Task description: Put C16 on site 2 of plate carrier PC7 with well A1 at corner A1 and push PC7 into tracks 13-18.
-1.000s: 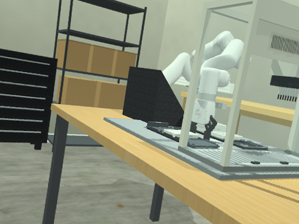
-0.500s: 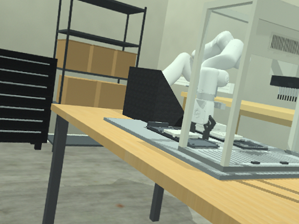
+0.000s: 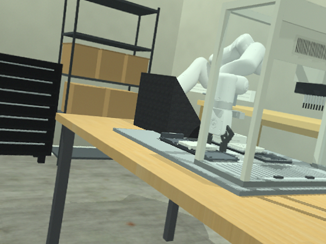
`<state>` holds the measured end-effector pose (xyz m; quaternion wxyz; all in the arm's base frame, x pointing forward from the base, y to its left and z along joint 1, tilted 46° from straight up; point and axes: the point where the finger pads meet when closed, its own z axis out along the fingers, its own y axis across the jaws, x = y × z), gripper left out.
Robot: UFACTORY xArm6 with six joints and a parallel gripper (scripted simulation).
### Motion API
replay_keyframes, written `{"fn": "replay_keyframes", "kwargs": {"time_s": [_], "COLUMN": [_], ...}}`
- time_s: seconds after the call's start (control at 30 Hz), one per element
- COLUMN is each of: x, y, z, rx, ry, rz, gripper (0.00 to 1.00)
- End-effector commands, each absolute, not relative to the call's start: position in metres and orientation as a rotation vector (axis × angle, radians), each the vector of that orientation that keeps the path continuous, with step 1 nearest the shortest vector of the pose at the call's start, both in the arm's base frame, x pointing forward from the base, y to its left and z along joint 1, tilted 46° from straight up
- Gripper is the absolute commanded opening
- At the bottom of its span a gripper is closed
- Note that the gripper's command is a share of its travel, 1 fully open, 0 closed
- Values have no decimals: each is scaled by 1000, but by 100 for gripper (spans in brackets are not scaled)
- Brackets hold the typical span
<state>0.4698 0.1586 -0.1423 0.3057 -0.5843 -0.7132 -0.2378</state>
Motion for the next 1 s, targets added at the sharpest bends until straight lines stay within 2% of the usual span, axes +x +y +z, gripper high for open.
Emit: {"fn": "replay_keyframes", "kwargs": {"time_s": [0.0, 0.97], "x": [472, 474], "y": [156, 147], "z": [-143, -152], "rx": [-1549, -1549], "ry": [-1889, -1889], "rz": [-633, -633], "gripper": [100, 100]}}
